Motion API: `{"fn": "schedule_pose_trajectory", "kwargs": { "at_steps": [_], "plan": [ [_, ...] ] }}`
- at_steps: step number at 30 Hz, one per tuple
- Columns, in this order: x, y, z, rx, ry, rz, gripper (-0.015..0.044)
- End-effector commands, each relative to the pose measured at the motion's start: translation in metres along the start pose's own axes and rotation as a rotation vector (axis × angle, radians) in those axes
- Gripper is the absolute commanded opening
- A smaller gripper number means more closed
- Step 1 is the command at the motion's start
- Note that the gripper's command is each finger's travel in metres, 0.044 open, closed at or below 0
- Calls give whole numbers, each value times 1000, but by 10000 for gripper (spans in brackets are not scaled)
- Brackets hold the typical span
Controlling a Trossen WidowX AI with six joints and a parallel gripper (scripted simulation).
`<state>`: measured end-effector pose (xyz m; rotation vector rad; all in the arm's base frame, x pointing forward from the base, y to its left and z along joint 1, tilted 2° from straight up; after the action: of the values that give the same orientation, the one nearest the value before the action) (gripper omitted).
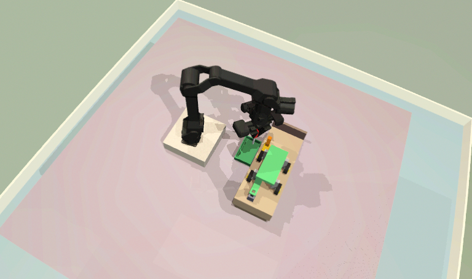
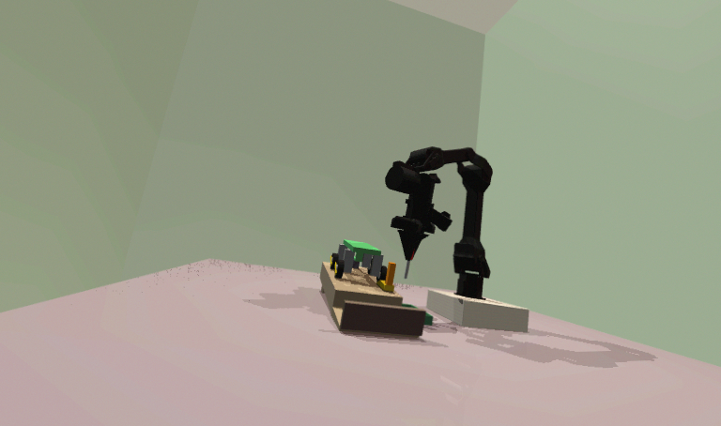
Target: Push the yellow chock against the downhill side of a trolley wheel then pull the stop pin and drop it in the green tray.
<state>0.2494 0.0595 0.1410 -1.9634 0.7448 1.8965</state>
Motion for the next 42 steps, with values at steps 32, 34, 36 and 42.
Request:
{"fn": "schedule_pose_trajectory", "kwargs": {
  "at_steps": [32, 34, 36, 42],
  "plan": [
    [12, 9, 4, -683, -26, -128, 0],
    [17, 10, 7, -686, -27, -128, 0],
    [19, 11, 9, -687, -27, -128, 0],
    [23, 11, 8, -686, -34, -160, 0]
  ]
}}
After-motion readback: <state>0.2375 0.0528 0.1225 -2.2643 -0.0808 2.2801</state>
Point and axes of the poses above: the point midway between the two fingers, 35 mm back from their tips, its own x axis out along the fingers, its own y axis across the jaws, z = x × y, the point moved 3 cm from there along -x, back along the fingers, and after that the axes turned 13 degrees about -x, right-handed, at the moved point
